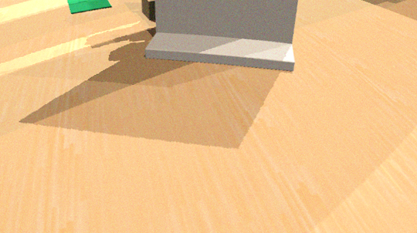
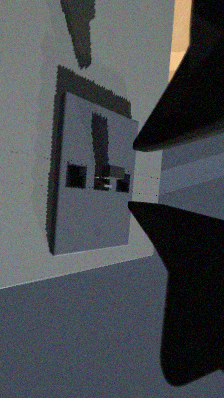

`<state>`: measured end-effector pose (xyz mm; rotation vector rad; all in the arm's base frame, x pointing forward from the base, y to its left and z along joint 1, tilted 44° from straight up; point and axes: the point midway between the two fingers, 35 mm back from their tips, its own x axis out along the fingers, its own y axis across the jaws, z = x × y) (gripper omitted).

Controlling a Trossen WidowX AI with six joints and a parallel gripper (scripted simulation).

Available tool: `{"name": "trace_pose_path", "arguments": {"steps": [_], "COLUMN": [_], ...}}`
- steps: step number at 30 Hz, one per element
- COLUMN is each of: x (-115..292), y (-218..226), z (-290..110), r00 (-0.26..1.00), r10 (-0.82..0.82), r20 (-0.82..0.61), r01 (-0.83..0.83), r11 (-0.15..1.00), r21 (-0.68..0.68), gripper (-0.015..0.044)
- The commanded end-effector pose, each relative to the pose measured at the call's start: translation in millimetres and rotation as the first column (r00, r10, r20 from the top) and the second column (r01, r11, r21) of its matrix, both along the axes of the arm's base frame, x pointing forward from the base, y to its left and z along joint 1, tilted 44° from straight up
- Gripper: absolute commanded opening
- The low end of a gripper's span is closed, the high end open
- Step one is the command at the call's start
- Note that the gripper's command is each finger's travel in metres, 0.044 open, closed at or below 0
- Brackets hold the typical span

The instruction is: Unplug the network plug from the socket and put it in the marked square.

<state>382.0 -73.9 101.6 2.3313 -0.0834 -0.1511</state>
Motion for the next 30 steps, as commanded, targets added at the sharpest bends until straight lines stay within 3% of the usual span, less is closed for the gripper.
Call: {"name": "trace_pose_path", "arguments": {"steps": [1,19,22,30], "x": [6.7,29.6,29.6,29.6], "y": [-1.3,-8.6,-8.6,-8.6], "z": [-1.8,-9.3,-9.3,-9.3], "r00": [1.000,1.000,1.000,1.000], "r10": [0.004,0.004,0.004,0.004], "r20": [0.000,0.002,0.002,0.002], "r01": [-0.004,-0.004,-0.004,-0.004], "r11": [1.000,1.000,1.000,1.000], "r21": [0.001,0.001,0.001,0.001], "gripper": [0.0156,0.0156,0.0077,0.0024]}}
